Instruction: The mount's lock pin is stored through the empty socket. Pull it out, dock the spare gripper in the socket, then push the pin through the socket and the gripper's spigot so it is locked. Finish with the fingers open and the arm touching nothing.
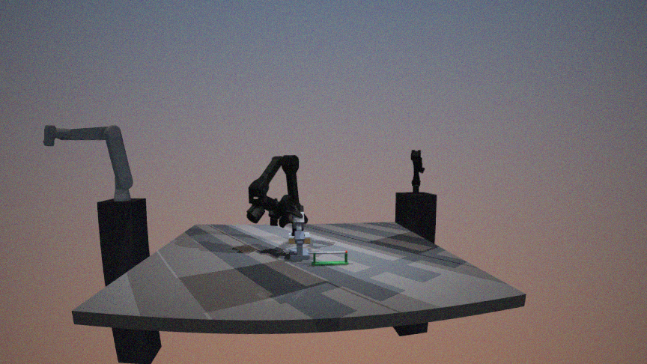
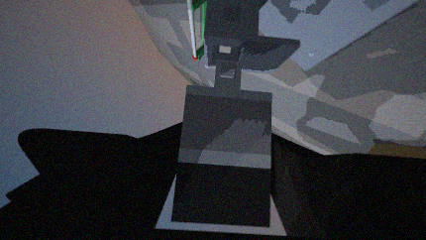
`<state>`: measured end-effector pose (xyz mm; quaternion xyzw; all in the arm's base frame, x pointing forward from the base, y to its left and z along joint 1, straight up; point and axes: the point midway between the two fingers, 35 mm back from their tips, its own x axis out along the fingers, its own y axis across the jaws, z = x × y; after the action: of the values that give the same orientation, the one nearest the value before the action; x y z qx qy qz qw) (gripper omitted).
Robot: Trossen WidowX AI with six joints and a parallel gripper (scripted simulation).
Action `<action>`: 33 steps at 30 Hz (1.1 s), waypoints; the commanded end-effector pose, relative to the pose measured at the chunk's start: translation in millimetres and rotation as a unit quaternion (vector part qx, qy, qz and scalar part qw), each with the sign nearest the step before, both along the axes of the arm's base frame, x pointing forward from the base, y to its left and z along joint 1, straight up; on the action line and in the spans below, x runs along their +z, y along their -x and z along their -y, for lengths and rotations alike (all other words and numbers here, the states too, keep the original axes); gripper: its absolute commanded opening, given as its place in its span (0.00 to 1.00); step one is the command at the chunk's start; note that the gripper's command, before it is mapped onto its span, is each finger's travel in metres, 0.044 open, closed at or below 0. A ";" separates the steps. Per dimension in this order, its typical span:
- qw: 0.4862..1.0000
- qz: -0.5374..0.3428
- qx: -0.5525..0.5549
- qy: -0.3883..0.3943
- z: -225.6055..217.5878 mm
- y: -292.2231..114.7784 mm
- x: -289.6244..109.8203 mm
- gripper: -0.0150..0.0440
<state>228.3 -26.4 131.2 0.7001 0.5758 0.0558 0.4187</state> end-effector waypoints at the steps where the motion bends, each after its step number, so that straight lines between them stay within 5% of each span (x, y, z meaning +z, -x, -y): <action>1: 1.000 0.002 -0.003 -0.003 -0.1 -5.2 -2.9 0.25; 33: 1.000 -0.002 -0.001 -0.001 0.2 -24.8 -29.1 0.25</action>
<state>253.2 -26.6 102.0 0.7014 0.5760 0.0547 0.4163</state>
